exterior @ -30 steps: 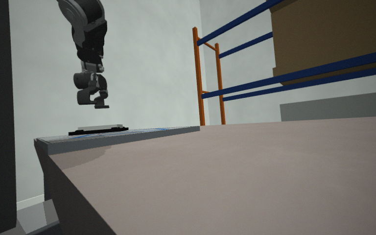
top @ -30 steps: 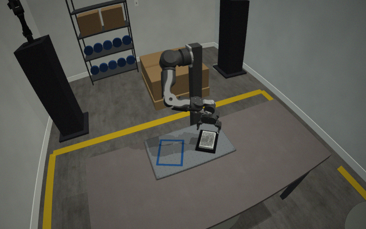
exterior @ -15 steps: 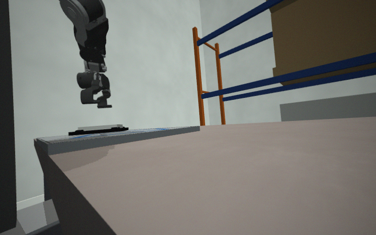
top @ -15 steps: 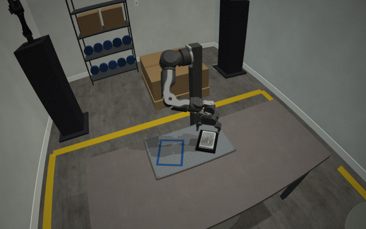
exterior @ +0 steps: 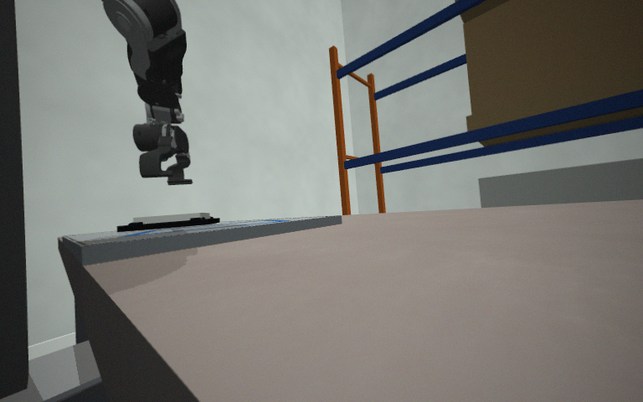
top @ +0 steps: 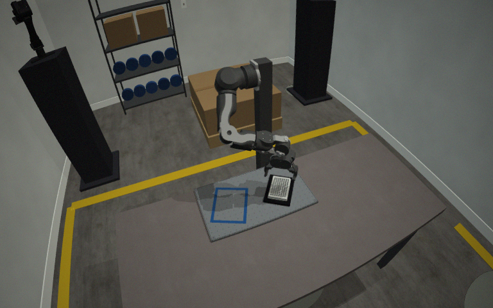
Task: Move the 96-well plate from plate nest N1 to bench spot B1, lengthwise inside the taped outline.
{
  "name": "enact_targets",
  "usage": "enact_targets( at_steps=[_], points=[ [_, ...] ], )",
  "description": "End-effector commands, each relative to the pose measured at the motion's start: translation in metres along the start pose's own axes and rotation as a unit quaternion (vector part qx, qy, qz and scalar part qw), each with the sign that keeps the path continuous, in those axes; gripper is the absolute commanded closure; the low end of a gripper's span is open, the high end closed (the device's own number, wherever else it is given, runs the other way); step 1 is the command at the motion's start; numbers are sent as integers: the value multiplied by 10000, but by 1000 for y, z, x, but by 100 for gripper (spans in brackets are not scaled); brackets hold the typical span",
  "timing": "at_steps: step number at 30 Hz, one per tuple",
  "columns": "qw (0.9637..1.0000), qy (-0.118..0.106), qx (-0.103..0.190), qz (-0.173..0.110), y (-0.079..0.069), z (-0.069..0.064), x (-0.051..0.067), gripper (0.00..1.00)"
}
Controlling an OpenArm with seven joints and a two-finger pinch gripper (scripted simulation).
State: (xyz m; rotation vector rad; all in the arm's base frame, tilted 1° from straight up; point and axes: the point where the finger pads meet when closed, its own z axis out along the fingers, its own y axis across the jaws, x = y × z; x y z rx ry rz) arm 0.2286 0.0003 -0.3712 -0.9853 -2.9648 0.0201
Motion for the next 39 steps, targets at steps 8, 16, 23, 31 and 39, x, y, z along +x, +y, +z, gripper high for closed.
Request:
enact_targets(
  at_steps=[8, 16, 23, 31, 39],
  points=[
    [10000, 4, -20, 8, 2, -2, -4, 23],
    [10000, 4, -20, 8, 2, -2, -4, 23],
    [10000, -1, -12, -1, 1, -2, -3, 23],
    [10000, -1, -12, -1, 1, -2, -3, 23],
    [10000, 1, -15, 3, 2, 20, -4, 23]
  ],
)
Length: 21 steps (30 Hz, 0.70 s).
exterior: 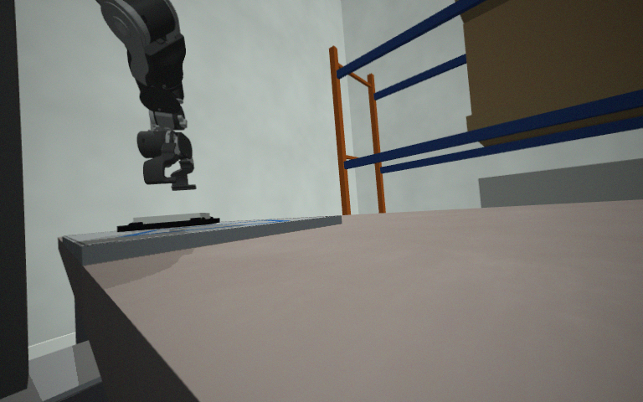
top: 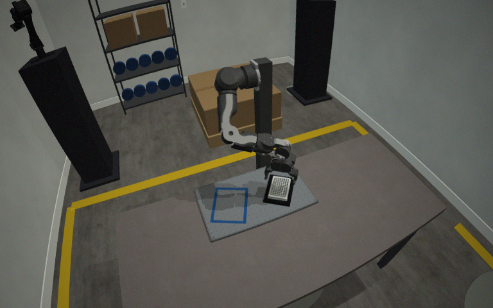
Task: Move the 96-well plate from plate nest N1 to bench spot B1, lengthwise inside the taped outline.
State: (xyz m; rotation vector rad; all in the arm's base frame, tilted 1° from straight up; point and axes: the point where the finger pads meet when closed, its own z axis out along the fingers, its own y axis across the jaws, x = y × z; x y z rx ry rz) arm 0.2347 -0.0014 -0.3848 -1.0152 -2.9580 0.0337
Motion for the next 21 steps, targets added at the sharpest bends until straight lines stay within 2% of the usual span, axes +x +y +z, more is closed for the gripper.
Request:
enact_targets(
  at_steps=[1, 3, 15, 21],
  points=[
    [9999, 30, -52, -94, 0, 18, 2, 23],
    [9999, 32, -56, -91, 0, 40, 1, 23],
    [9999, 32, -56, -91, 0, 40, 1, 23],
    [9999, 32, -54, -90, 0, 53, 1, 23]
  ],
)
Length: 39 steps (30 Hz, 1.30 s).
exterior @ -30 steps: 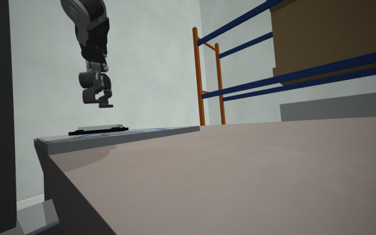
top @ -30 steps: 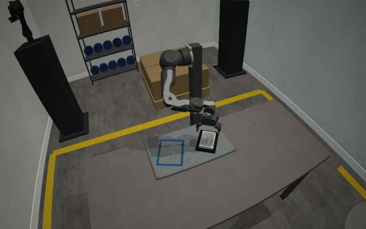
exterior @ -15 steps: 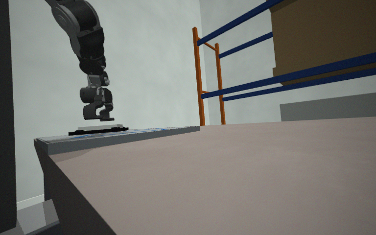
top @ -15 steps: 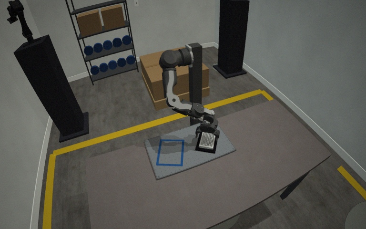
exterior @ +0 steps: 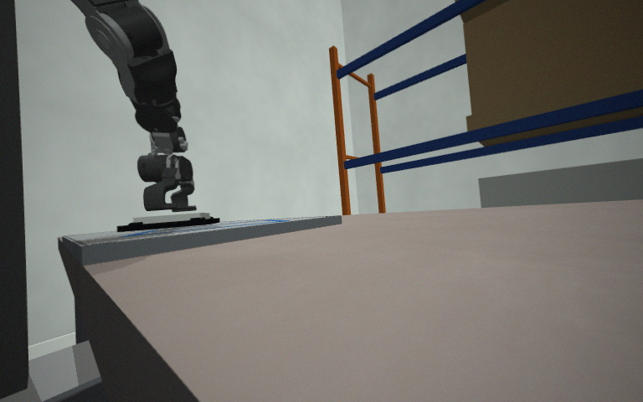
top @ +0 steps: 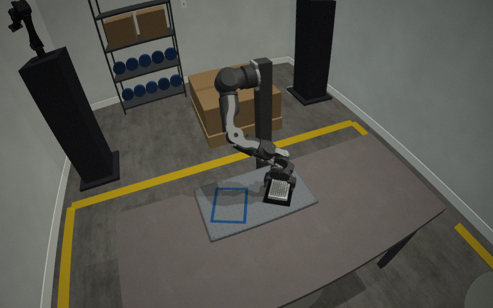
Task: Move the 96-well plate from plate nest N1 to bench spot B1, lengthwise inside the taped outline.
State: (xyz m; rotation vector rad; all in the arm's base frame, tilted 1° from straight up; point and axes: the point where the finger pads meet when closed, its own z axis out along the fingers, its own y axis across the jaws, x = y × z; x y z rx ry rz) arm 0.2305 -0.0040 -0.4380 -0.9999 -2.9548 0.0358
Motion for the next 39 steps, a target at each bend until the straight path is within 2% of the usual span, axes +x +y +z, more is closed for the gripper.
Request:
enact_targets(
  at_steps=[1, 28, 33, 39],
  points=[
    [10000, -3, -74, -47, 3, -1, 0, 23],
    [10000, -2, -73, -47, 4, -3, 0, 23],
    [9999, 12, -88, -62, 4, 18, 1, 23],
    [9999, 12, -88, -62, 4, 18, 1, 23]
  ],
)
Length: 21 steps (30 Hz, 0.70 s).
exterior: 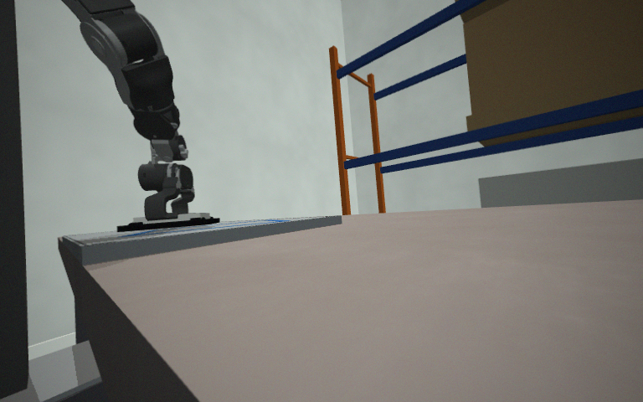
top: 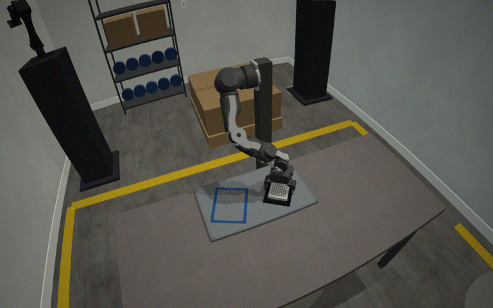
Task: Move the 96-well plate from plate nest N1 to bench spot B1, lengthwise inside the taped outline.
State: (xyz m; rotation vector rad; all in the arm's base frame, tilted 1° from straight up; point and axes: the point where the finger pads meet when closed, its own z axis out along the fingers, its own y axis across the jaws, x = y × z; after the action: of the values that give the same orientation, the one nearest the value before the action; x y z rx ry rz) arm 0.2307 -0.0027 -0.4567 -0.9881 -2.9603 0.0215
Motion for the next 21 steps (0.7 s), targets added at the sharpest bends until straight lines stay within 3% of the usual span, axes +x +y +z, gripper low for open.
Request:
enact_targets(
  at_steps=[1, 21],
  points=[
    [10000, 4, -43, -20, 2, -1, 0, 23],
    [10000, -18, -33, -9, 3, -2, -3, 23]
  ],
)
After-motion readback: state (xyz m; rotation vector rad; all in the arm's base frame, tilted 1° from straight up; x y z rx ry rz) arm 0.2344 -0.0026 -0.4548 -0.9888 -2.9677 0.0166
